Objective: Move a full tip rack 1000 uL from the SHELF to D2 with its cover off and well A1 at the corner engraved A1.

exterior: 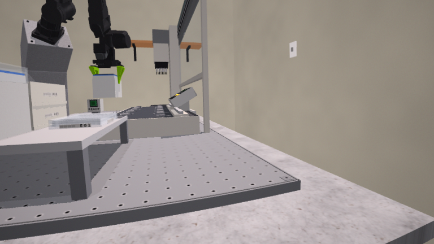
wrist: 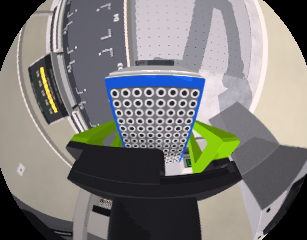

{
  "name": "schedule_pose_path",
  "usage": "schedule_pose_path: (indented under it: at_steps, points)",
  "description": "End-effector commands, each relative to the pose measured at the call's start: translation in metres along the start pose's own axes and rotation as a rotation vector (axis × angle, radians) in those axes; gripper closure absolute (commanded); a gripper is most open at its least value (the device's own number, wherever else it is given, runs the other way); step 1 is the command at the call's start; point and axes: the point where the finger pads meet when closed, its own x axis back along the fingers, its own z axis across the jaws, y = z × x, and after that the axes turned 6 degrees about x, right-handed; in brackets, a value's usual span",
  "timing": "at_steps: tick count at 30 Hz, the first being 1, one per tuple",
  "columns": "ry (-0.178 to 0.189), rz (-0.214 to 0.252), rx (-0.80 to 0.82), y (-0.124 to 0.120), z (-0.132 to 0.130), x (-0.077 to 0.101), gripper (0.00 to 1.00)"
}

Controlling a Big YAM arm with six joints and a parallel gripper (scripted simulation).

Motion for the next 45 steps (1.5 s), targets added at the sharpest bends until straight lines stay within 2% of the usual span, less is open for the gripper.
schedule_pose_path:
  at_steps: [1, 45]
  points:
    - [0.0, -0.008, 0.007, 0.003, 0.002, -0.008, 1.0]
    - [-0.003, -0.008, 0.009, 0.003, 0.0, -0.071, 1.0]
